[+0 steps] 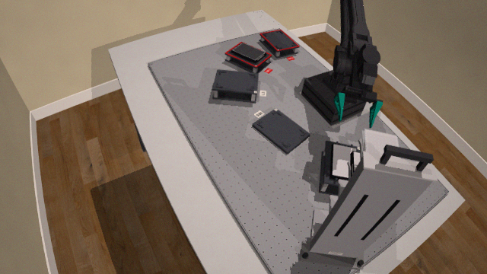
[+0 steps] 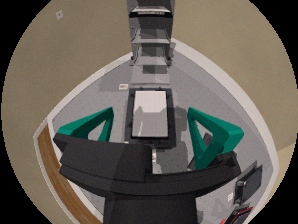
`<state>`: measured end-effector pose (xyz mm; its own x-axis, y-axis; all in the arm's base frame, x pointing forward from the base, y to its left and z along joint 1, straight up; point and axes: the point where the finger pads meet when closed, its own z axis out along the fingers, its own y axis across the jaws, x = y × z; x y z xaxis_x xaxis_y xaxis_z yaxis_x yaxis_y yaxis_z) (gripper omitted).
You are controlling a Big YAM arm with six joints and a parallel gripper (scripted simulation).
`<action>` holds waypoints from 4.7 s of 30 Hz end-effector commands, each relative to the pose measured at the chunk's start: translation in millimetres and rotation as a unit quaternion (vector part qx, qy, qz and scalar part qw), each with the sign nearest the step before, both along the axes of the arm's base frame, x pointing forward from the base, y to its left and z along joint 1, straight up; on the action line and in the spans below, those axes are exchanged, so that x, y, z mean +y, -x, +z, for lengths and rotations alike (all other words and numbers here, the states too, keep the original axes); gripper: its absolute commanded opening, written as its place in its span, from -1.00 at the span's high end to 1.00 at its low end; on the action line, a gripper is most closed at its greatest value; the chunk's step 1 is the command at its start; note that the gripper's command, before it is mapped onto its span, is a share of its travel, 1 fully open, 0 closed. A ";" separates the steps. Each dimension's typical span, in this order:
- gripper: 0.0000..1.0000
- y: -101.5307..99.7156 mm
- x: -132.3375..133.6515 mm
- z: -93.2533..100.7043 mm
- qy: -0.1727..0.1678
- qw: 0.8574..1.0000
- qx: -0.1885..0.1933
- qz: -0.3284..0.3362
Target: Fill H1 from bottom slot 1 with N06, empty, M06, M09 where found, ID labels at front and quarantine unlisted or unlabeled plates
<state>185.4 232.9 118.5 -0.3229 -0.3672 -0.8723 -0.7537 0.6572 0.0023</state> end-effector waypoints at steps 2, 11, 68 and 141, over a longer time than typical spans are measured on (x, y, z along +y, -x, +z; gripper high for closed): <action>-1.00 -7.2 12.3 50.7 -0.031 0.999 -0.017 -0.001; -1.00 -5.1 8.6 72.1 -0.028 0.999 -0.016 -0.001; -1.00 65.5 134.3 90.0 0.268 0.896 -0.040 0.353; -1.00 92.1 163.2 -26.1 0.500 0.610 -0.043 0.613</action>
<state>93.0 390.6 100.7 0.7512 -0.6600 -0.0060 -0.6600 -0.7512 -0.0052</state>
